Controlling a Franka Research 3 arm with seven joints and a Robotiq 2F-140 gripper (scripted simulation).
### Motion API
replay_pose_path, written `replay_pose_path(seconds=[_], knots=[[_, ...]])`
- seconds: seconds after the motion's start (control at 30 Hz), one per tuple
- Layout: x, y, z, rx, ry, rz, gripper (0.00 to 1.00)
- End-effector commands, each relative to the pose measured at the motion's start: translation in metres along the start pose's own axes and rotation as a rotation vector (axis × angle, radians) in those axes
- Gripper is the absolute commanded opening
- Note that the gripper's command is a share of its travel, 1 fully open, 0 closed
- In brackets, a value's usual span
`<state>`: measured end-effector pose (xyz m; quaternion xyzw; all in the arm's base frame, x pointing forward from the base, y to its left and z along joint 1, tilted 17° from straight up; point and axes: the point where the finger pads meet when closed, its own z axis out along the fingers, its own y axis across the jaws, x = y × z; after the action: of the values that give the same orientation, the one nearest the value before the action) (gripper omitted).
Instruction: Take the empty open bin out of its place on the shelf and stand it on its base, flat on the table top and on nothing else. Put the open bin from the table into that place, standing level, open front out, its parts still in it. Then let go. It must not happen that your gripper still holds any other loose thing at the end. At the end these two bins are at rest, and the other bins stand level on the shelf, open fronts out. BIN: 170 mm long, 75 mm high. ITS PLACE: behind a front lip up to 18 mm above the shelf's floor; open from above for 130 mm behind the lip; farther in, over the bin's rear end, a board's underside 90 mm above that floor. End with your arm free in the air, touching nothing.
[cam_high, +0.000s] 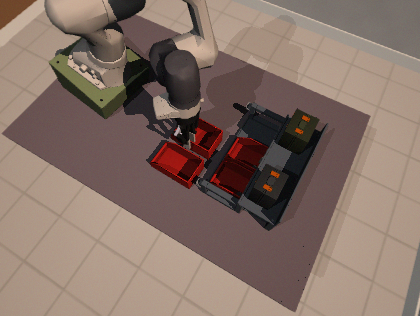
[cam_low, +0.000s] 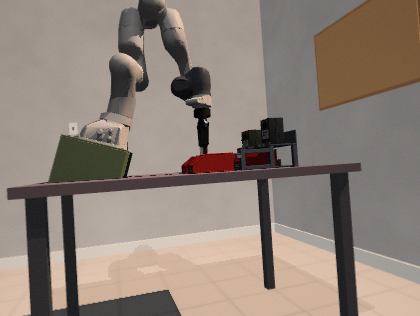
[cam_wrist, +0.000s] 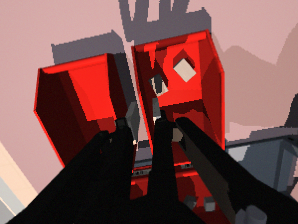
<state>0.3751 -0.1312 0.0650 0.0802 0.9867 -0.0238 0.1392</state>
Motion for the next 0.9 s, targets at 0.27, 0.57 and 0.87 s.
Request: replay_pose_path(seconds=[0.27,0.57,0.87], knots=[[-0.0048,-0.0027,0.0027,0.006,-0.016,-0.009,0.15],[-0.0048,-0.0027,0.0028,0.006,-0.016,-0.009,0.15],[-0.0048,-0.0027,0.0028,0.006,-0.016,-0.009,0.00]])
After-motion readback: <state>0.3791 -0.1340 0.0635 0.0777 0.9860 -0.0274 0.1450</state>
